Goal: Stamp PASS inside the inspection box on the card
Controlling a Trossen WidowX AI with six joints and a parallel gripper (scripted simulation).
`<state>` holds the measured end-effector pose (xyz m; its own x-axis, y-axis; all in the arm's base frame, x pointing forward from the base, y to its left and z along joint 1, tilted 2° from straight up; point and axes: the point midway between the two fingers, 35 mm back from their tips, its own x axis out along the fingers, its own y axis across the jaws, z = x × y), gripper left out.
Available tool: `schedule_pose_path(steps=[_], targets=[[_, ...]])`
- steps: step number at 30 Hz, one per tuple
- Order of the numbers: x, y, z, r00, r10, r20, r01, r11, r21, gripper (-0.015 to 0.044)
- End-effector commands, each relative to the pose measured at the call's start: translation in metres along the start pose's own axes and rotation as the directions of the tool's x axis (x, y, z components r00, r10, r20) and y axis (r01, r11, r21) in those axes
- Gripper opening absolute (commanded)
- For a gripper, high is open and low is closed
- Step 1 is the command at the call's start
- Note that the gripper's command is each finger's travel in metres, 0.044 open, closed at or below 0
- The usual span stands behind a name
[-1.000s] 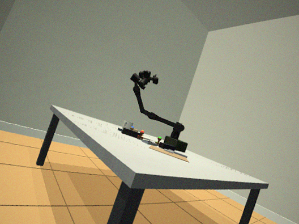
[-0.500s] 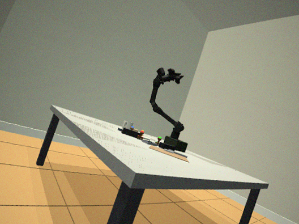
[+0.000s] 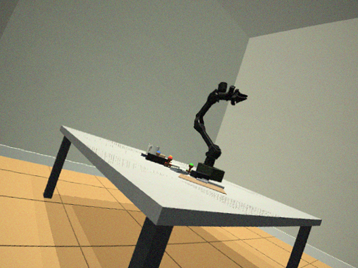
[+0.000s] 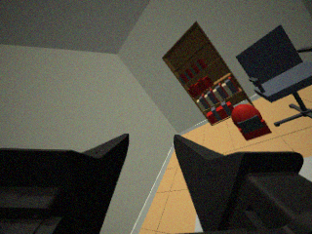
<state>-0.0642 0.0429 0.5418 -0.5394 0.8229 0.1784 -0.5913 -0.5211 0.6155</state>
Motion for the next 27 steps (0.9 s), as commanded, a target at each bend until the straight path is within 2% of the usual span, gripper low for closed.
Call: schedule_pose_path(steps=[1, 7, 13, 20, 27], targets=[[0.041, -0.046, -0.002, 0.982, -0.187, -0.007, 0.187, 0.982, -0.017, 0.0225], [0.082, -0.138, -0.001, 0.875, -0.483, -0.025, 0.483, 0.876, -0.005, 0.0225], [0.086, -0.243, -0.002, 0.678, -0.732, -0.073, 0.735, 0.676, 0.050, 0.0225], [0.044, -0.361, -0.014, 0.383, -0.905, -0.183, 0.923, 0.368, 0.111, 0.0225], [-0.037, -0.451, -0.048, 0.095, -0.931, -0.353, 0.986, 0.039, 0.163, 0.0225]])
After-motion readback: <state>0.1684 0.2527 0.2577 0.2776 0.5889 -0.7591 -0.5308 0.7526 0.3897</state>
